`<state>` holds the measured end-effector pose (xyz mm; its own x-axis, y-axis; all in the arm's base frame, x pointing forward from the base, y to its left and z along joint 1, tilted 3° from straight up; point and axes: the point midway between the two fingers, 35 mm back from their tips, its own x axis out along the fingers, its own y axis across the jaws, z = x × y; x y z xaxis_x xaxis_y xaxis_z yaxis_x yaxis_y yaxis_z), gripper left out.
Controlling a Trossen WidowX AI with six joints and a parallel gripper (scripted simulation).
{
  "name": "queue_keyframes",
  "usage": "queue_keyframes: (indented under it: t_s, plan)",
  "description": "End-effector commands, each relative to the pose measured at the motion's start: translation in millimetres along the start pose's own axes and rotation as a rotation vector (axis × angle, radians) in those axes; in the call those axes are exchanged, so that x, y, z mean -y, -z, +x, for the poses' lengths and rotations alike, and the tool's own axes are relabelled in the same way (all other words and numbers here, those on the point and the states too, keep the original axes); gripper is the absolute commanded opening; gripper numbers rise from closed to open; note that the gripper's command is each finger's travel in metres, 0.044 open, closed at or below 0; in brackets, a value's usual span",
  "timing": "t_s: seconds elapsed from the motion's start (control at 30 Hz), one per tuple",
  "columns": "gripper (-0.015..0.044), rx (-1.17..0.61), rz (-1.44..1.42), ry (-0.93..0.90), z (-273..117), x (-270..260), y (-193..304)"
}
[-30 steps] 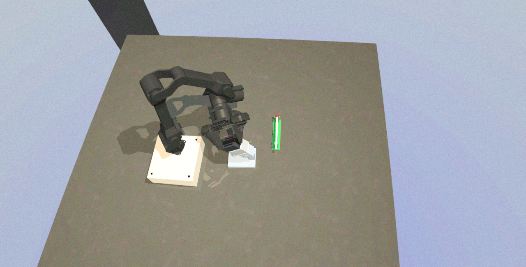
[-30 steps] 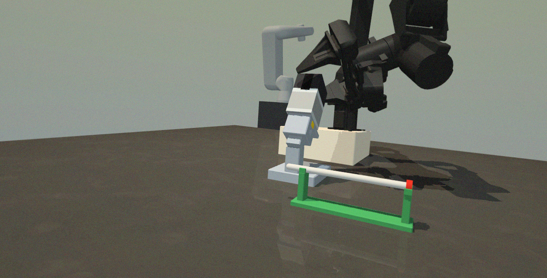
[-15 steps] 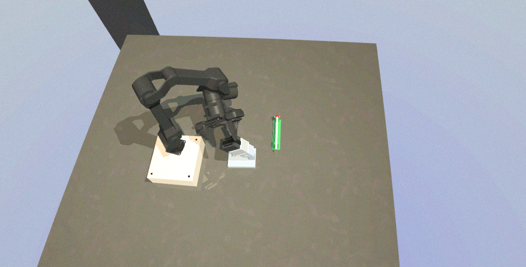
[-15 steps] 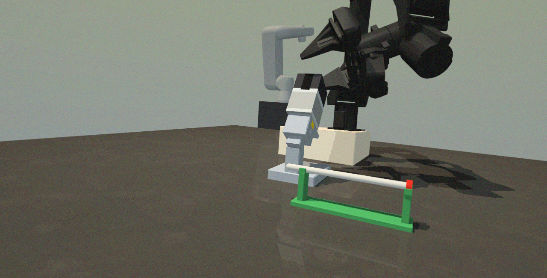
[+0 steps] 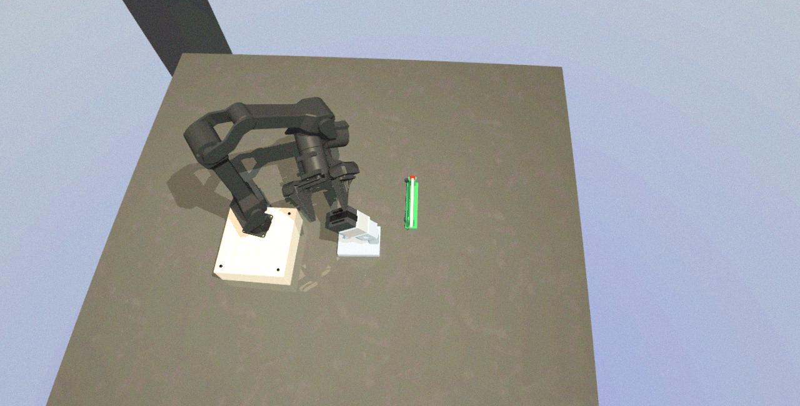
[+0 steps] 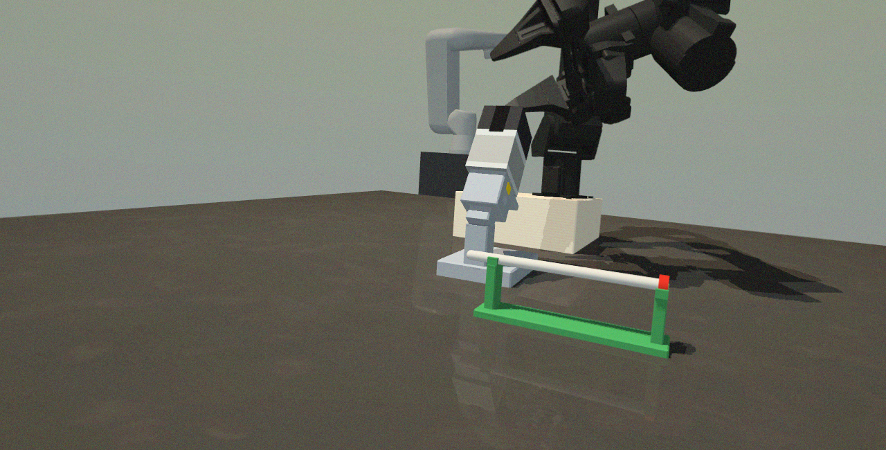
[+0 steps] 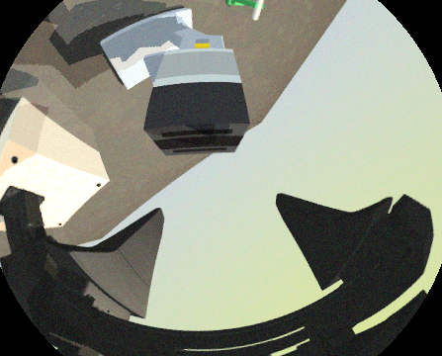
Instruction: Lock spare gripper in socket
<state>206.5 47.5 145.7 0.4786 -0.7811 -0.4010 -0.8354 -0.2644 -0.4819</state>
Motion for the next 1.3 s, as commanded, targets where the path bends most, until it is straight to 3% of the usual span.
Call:
queue_keyframes:
  t_s: [0.0, 0.67, 0.77, 1.0, 1.27]
  plan:
    - [0.0440, 0.002, -0.002, 0.001, -2.8, 5.4, 7.0]
    - [0.0440, 0.052, -0.003, 0.018, -7.5, 13.5, 24.1]
    - [0.0361, 0.109, 0.003, 0.045, -25.8, 19.5, 11.9]
    - [0.0180, 0.369, -0.002, 0.139, -117.9, 23.6, -34.8]
    - [0.0180, 0.376, -0.003, 0.141, -120.5, 23.2, -35.8]
